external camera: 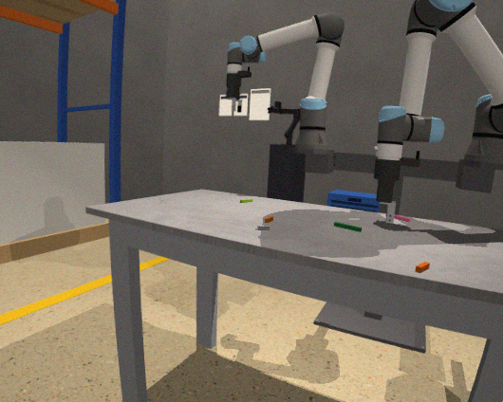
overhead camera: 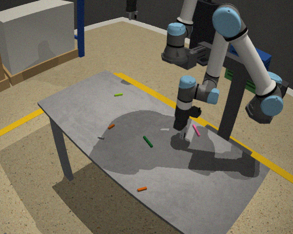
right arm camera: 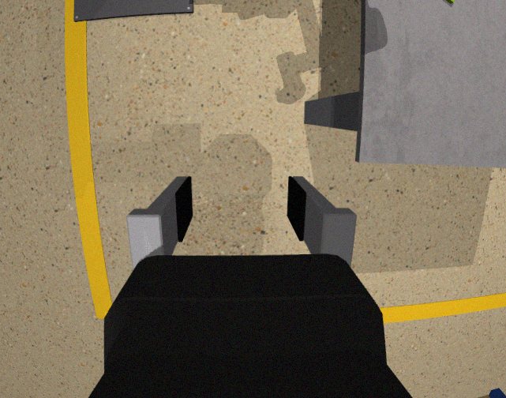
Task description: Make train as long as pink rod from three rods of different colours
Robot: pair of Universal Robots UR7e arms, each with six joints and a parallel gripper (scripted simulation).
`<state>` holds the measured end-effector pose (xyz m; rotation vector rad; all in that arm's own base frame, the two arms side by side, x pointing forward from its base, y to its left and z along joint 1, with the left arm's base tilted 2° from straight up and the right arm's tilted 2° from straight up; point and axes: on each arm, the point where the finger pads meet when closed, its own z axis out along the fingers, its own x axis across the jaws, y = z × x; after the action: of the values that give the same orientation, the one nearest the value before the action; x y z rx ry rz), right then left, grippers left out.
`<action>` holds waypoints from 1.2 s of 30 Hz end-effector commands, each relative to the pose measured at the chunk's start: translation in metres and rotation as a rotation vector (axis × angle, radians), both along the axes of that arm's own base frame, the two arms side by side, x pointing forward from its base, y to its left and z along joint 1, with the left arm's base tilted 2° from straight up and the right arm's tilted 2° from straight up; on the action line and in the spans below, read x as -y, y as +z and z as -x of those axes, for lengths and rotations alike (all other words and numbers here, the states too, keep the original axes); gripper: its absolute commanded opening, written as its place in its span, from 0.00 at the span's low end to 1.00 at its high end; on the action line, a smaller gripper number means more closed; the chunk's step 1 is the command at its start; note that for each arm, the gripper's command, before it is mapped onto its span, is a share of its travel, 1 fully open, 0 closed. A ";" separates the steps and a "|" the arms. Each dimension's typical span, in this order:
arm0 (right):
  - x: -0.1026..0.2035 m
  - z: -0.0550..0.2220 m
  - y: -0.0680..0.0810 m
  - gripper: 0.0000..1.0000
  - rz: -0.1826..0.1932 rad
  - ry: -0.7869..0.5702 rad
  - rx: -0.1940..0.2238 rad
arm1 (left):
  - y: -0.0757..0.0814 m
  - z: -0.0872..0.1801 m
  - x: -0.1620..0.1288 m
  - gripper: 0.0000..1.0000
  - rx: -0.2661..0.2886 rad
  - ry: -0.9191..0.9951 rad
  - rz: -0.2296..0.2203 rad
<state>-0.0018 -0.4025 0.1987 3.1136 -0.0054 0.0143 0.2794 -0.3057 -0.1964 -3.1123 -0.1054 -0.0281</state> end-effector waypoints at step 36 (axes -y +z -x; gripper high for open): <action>0.001 0.000 0.001 1.00 0.002 0.000 0.001 | 0.007 0.000 0.001 0.54 0.001 0.000 0.002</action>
<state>-0.0018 -0.4025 0.1987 3.1136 -0.0054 0.0143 0.2794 -0.3058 -0.1909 -3.1123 -0.1051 -0.0282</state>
